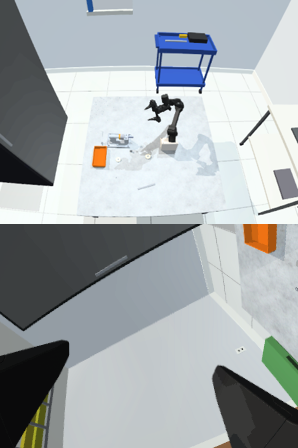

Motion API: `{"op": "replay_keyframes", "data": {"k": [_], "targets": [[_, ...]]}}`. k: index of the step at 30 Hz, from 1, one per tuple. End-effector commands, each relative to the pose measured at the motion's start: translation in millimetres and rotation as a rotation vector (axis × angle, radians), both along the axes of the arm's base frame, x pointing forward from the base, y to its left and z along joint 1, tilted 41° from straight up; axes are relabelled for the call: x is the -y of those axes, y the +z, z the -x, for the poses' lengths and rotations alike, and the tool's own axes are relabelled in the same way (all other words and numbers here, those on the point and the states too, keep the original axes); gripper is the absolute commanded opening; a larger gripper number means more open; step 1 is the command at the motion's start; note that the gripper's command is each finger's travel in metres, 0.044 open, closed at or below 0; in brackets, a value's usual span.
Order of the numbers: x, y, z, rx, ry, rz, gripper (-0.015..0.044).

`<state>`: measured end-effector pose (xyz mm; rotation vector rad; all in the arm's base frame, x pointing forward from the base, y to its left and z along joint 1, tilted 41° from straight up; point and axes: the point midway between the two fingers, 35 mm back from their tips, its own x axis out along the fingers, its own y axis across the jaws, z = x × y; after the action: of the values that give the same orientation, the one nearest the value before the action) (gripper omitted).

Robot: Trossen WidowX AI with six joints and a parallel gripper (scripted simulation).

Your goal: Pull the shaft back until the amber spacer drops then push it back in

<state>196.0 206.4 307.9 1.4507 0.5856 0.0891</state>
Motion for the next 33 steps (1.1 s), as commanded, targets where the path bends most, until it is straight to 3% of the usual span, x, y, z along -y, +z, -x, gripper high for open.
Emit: {"op": "replay_keyframes", "data": {"k": [1, 10, 18, 33], "targets": [[7.1, -39.9, -42.9, -0.075, -0.19, -0.092, 0.044], [83.4, -146.8, -129.3, -0.188, -0.683, -0.378, 0.044], [191.4, -241.2, -143.1, -0.201, -1.119, -0.663, 0.044], [195.3, -253.4, -140.4, -0.199, -1.156, -0.689, 0.044]]}}
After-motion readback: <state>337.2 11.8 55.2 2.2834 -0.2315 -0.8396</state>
